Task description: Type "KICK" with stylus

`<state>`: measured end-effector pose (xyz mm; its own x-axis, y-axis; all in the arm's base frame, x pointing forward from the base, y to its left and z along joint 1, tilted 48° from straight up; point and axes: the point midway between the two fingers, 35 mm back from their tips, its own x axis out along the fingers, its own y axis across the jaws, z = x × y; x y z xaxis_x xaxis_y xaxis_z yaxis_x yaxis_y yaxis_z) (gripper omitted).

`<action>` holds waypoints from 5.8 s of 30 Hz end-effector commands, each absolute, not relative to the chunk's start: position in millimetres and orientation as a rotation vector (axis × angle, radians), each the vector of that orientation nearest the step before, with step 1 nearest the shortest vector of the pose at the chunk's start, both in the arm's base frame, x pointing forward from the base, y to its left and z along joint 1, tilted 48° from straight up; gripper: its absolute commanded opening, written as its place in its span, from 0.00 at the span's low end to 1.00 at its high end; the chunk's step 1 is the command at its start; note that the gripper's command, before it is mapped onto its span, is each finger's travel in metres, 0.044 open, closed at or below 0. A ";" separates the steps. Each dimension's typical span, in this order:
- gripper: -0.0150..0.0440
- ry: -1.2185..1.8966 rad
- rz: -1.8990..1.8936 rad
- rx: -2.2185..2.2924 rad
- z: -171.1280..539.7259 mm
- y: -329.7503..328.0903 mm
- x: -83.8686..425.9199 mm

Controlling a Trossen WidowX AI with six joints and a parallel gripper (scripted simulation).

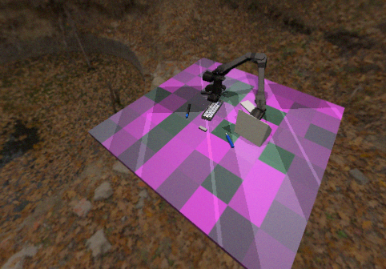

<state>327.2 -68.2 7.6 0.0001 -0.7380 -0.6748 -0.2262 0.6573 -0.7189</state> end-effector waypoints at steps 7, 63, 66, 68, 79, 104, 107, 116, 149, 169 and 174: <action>0.25 1.548 -0.481 -0.831 23.8 -78.0 332.9; 0.25 1.551 -0.475 -0.827 -11.3 34.9 274.7; 0.25 1.551 -0.475 -0.827 -11.3 34.9 274.7; 0.25 1.550 -0.474 -0.829 -12.5 33.8 274.8; 0.51 1.533 -0.474 -0.831 -25.9 47.4 267.2; 0.51 0.946 -0.796 -0.659 -135.4 145.4 53.9; 0.51 0.828 -0.820 -0.614 -142.4 135.3 33.4; 0.51 0.581 -0.831 -0.496 -152.7 108.1 4.6; 0.51 0.581 -0.831 -0.497 -162.1 97.9 7.5; 0.51 0.581 -0.831 -0.497 -171.5 89.1 7.7; 0.51 0.581 -0.831 -0.497 -173.5 86.7 7.8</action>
<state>7.9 89.7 -172.0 0.5409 -0.7925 -0.2816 0.5310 0.5815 -0.6164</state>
